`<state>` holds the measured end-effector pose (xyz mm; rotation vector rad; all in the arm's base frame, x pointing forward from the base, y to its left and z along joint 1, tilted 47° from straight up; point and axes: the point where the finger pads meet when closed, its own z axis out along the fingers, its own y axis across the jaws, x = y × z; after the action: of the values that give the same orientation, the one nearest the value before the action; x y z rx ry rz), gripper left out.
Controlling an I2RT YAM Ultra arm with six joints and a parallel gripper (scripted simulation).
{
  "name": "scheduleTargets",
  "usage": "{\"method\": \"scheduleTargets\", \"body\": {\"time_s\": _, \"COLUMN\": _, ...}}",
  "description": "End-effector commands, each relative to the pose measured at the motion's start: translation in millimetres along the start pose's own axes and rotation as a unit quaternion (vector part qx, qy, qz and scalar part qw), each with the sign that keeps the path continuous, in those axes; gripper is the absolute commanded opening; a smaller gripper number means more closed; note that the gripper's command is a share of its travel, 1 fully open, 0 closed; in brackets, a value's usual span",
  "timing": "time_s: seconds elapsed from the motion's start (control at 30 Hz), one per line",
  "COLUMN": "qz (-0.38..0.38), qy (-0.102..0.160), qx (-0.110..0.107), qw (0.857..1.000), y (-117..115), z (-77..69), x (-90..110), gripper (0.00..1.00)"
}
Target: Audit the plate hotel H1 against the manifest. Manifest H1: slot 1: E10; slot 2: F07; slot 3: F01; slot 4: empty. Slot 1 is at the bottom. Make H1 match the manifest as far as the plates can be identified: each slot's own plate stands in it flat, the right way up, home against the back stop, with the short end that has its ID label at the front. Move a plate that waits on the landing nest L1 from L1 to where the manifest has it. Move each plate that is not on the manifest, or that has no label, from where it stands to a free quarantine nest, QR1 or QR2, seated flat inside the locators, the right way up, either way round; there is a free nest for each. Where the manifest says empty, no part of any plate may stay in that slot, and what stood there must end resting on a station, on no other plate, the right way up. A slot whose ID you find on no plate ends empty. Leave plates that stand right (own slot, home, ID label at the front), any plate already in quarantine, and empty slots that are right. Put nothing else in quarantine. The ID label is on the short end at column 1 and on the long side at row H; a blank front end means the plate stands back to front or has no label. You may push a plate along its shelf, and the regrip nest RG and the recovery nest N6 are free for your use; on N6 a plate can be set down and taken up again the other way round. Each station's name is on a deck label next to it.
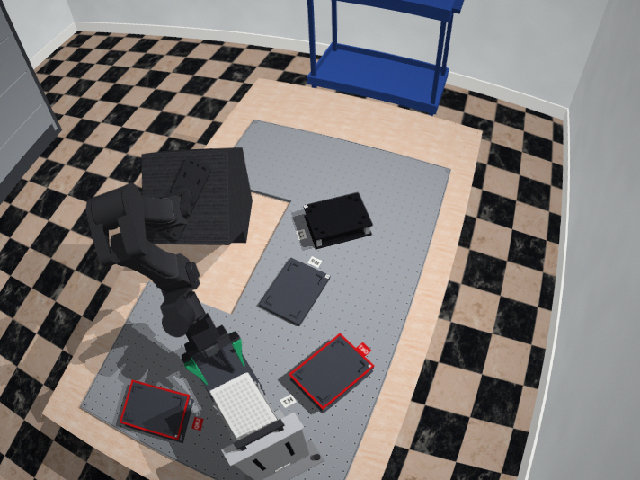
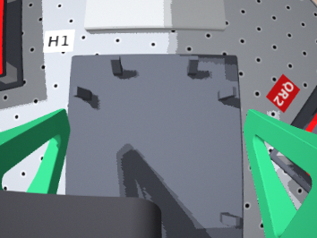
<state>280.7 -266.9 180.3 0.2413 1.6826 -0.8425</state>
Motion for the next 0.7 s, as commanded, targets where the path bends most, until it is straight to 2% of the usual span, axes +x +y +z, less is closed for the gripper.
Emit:
{"method": "scheduleTargets", "body": {"time_s": 0.0, "qz": -0.003, "qy": -0.015, "qx": -0.006, "qw": 1.0, "y": 2.4, "z": 8.0, "x": -12.5, "gripper": 1.0}}
{"method": "scheduleTargets", "body": {"time_s": 0.03, "qz": -0.003, "qy": -0.008, "qx": -0.006, "qw": 1.0, "y": 3.0, "z": 9.2, "x": -10.5, "gripper": 1.0}}
{"method": "scheduleTargets", "body": {"time_s": 0.43, "qz": -0.001, "qy": -0.008, "qx": -0.005, "qw": 1.0, "y": 2.9, "z": 23.1, "x": -25.0, "gripper": 1.0}}
{"method": "scheduleTargets", "body": {"time_s": 0.57, "qz": -0.001, "qy": -0.009, "qx": -0.006, "qw": 1.0, "y": 3.6, "z": 25.4, "x": -27.7, "gripper": 1.0}}
{"method": "scheduleTargets", "body": {"time_s": 0.6, "qz": -0.002, "qy": -0.012, "qx": -0.001, "qw": 1.0, "y": 0.2, "z": 20.1, "x": -26.9, "gripper": 1.0}}
{"method": "scheduleTargets", "body": {"time_s": 0.67, "qz": -0.002, "qy": -0.012, "qx": -0.001, "qw": 1.0, "y": 0.2, "z": 20.1, "x": -26.9, "gripper": 1.0}}
